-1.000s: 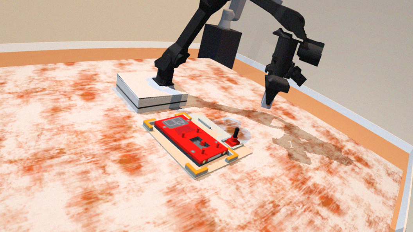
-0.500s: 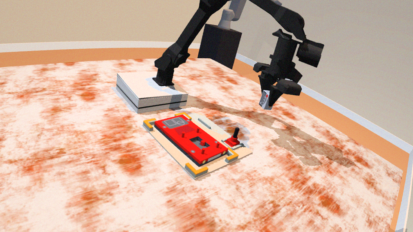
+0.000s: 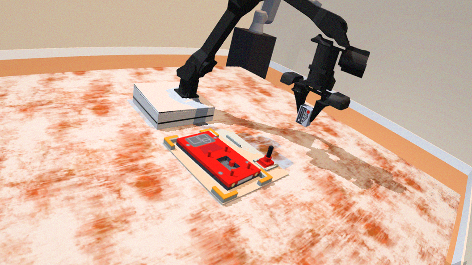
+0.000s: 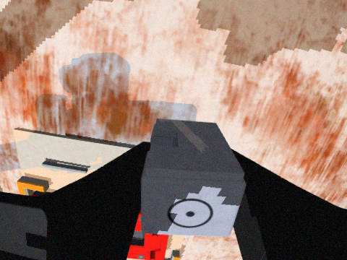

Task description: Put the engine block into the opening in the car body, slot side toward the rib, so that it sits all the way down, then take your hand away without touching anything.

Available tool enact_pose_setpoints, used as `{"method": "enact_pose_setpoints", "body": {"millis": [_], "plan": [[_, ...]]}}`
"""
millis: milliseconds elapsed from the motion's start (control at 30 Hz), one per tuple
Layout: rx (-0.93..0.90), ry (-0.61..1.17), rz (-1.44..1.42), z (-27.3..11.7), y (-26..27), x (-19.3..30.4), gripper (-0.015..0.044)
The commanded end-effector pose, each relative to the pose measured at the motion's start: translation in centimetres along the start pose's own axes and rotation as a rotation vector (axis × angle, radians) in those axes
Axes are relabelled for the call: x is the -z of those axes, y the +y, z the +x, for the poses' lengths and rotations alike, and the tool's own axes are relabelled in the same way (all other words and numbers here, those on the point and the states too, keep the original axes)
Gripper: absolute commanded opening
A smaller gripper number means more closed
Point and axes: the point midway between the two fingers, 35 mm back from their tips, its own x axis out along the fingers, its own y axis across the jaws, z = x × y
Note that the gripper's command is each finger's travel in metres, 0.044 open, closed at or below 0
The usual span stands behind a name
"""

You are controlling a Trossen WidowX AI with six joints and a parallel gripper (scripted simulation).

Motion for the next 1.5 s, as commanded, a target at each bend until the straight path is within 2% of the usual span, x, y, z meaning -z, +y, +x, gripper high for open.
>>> {"method": "enact_pose_setpoints", "body": {"millis": [0, 1133, 1467], "plan": [[-0.008, 0.001, -0.127, 0.3, 0.1, 0.0, 0.0], [-0.008, -0.004, -1.305, 1.0, 0.2, 0.1, 0.0], [-0.008, -0.005, -1.461, 1.9, 0.0, 0.0, 0.0]]}}
